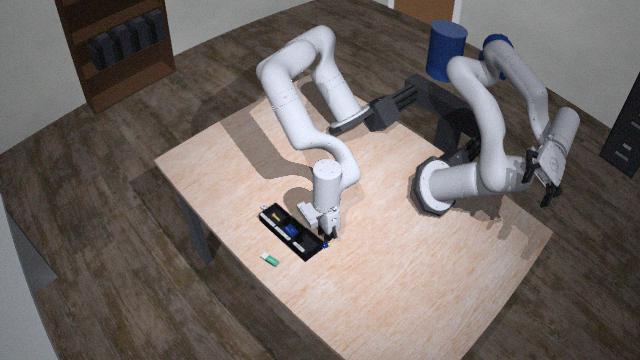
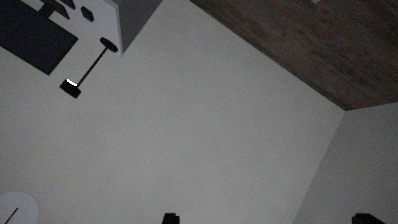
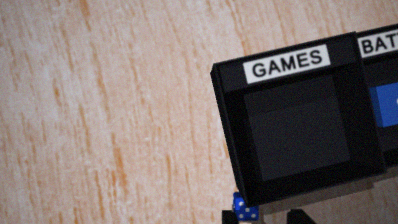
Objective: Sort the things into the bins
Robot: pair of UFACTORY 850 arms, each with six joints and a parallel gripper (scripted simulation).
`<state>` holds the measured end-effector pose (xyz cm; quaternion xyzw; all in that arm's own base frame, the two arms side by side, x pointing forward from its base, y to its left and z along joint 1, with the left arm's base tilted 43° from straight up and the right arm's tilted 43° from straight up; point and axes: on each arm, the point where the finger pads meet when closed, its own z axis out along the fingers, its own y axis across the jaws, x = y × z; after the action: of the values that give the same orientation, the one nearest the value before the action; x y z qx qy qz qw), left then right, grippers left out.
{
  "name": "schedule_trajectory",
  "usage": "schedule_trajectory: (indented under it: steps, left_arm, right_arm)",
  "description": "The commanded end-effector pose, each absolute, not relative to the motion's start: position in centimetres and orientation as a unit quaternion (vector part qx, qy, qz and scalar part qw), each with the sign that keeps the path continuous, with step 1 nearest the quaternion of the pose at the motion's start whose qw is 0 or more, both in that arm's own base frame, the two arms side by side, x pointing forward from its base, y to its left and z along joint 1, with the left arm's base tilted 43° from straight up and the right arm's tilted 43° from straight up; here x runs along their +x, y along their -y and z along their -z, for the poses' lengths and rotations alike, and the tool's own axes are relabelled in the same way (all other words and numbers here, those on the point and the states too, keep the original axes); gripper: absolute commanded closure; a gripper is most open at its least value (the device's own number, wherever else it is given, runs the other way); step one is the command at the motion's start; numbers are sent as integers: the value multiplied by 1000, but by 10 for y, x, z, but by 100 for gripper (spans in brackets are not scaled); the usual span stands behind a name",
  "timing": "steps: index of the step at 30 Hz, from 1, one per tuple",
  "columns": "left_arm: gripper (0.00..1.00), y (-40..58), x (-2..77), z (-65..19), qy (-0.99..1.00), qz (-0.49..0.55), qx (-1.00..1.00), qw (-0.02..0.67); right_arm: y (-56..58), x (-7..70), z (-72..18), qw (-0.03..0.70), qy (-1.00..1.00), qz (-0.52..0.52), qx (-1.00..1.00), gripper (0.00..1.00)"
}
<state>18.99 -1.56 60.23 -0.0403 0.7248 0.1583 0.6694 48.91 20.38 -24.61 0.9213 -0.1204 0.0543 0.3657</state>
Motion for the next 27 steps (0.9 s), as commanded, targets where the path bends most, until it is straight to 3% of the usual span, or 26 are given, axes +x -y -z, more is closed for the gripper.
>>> schedule_trajectory:
  steps: [1,27]
  left_arm:
    - [0,16,190,-603,-724,-159,-40,670]
    - [0,16,190,-603,-724,-159,-40,670]
  right_arm:
    - [-197,491,254,365,121,-55,922,68]
    - [-167,491,286,365,121,-55,922,68]
